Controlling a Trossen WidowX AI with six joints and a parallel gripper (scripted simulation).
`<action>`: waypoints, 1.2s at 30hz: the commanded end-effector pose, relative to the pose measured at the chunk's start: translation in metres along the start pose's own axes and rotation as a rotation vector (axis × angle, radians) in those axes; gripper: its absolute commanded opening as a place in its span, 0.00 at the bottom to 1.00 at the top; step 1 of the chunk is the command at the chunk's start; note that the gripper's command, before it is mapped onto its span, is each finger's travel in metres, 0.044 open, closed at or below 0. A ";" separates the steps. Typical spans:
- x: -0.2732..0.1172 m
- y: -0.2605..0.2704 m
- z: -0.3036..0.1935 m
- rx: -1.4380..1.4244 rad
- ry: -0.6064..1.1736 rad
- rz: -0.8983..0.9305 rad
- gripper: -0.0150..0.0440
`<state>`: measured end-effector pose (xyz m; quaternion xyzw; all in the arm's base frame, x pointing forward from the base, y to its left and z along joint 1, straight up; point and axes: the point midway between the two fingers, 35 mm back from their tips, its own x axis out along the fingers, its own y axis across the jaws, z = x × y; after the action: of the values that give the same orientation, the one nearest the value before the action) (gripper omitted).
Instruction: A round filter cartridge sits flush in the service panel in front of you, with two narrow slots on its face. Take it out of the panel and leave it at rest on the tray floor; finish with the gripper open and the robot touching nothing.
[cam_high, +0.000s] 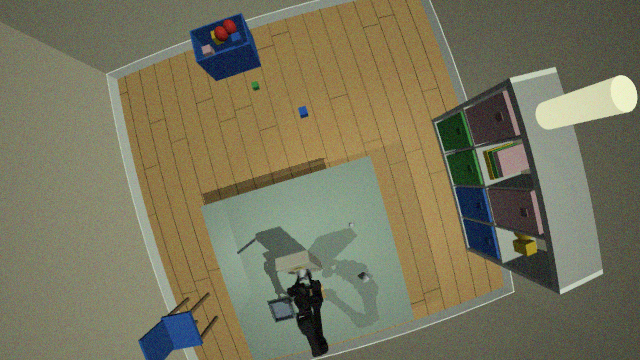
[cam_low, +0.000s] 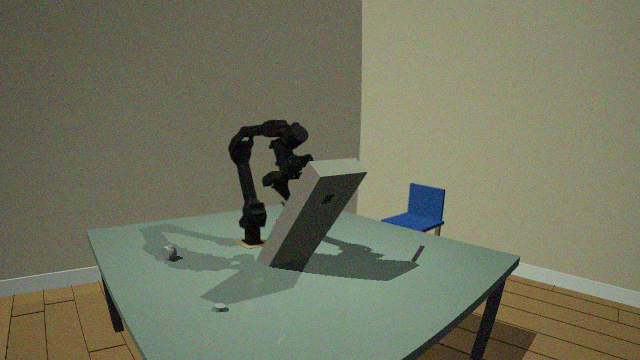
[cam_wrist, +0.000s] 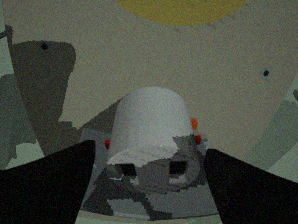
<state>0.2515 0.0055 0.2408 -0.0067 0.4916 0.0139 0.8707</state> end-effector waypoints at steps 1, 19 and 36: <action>0.000 0.000 0.000 0.000 -0.001 0.000 0.73; -0.001 0.000 0.001 0.000 -0.001 0.000 0.39; -0.035 0.000 0.027 0.000 0.000 0.000 0.25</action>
<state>0.2581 0.0057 0.2700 -0.0067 0.4960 0.0139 0.8682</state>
